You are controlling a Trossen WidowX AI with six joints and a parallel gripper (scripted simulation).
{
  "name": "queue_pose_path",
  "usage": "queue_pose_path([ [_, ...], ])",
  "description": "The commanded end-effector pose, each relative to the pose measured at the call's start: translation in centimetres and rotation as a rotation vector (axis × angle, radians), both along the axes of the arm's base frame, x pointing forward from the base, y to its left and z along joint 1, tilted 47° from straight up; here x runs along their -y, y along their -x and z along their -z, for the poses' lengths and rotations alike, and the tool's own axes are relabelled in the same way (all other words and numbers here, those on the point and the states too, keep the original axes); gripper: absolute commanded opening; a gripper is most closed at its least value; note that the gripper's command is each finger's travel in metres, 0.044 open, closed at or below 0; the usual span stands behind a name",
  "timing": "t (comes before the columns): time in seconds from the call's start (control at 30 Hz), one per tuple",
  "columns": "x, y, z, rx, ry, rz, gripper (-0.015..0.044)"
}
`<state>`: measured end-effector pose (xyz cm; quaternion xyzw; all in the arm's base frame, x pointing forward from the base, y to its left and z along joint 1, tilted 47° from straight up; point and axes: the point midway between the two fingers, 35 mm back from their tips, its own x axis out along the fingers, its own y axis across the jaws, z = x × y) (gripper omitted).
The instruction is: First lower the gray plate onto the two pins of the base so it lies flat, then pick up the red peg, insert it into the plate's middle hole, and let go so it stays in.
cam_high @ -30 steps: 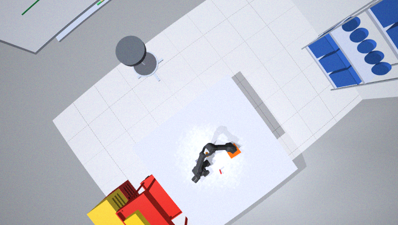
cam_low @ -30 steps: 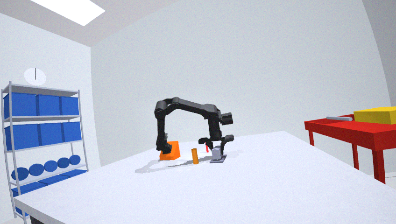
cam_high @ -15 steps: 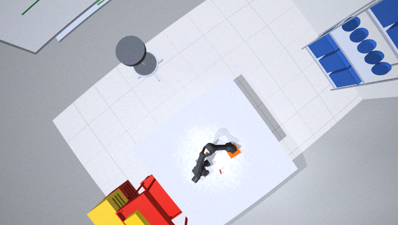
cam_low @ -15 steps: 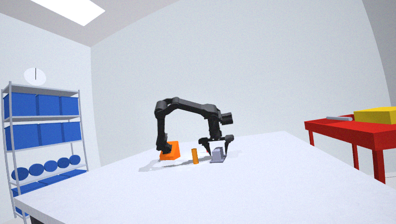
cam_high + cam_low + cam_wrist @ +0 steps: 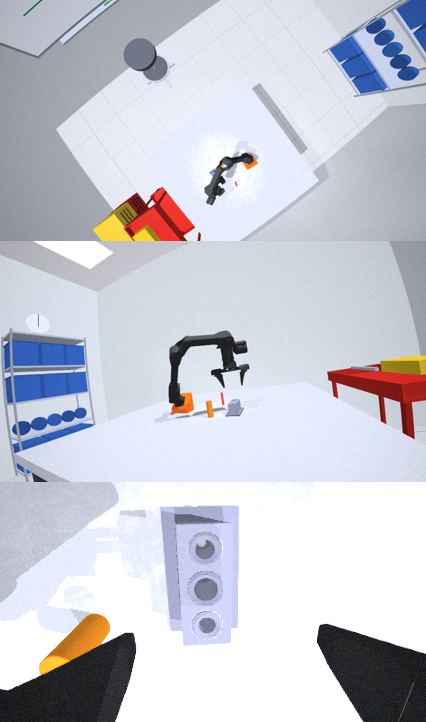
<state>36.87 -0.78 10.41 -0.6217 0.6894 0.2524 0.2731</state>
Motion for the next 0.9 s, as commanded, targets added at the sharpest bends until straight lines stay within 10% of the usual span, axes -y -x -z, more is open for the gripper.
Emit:
queue_pose_path([
  [0.0,-0.9,0.0,-0.8,-0.012,0.001,0.009,0.044],
  [0.87,-11.2,6.2,8.1,1.226,0.127,1.223,0.044],
])
